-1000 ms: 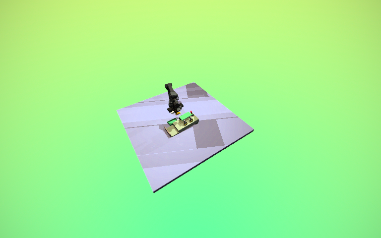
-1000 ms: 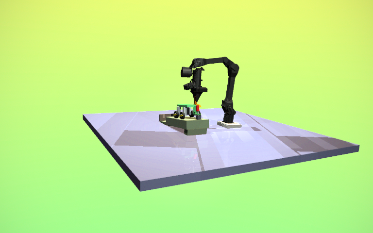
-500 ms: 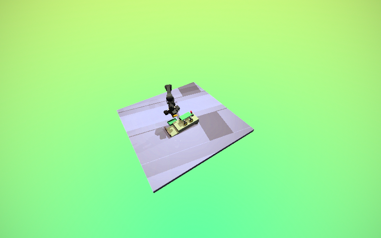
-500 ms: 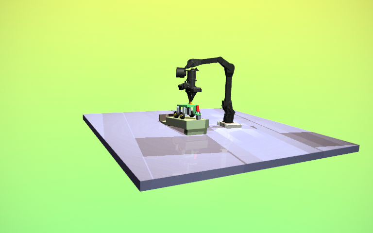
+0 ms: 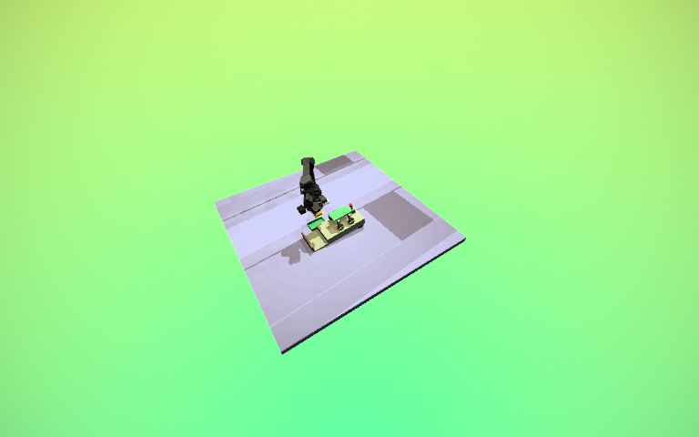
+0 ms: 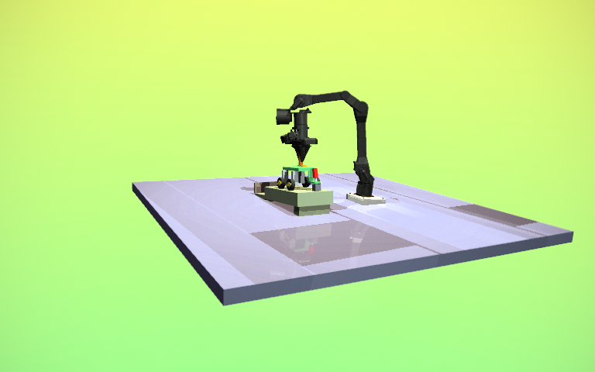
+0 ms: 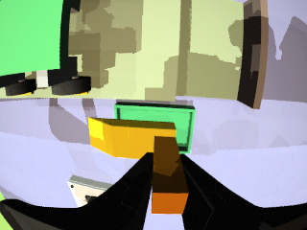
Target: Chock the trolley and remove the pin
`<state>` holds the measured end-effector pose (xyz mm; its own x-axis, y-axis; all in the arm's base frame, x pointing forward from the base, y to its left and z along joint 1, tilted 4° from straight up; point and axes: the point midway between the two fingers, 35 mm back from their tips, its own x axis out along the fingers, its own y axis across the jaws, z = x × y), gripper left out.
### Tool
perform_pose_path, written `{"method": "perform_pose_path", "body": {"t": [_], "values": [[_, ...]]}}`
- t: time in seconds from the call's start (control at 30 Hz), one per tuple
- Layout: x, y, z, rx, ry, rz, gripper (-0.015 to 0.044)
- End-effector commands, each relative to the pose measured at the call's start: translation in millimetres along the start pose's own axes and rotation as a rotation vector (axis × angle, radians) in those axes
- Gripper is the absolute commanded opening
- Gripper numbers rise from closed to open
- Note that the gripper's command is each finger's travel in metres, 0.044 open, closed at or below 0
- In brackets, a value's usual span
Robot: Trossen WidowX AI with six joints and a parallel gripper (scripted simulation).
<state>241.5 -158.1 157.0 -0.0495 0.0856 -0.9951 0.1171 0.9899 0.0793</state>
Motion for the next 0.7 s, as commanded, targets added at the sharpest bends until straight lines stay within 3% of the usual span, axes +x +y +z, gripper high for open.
{"method": "perform_pose_path", "body": {"t": [0.0,0.67], "values": [[0.8,-1.0,8.5,-0.006,-0.006,0.012,0.0000],[23.7,-3.8,29.5,-0.006,-0.008,0.012,0.0000]]}}
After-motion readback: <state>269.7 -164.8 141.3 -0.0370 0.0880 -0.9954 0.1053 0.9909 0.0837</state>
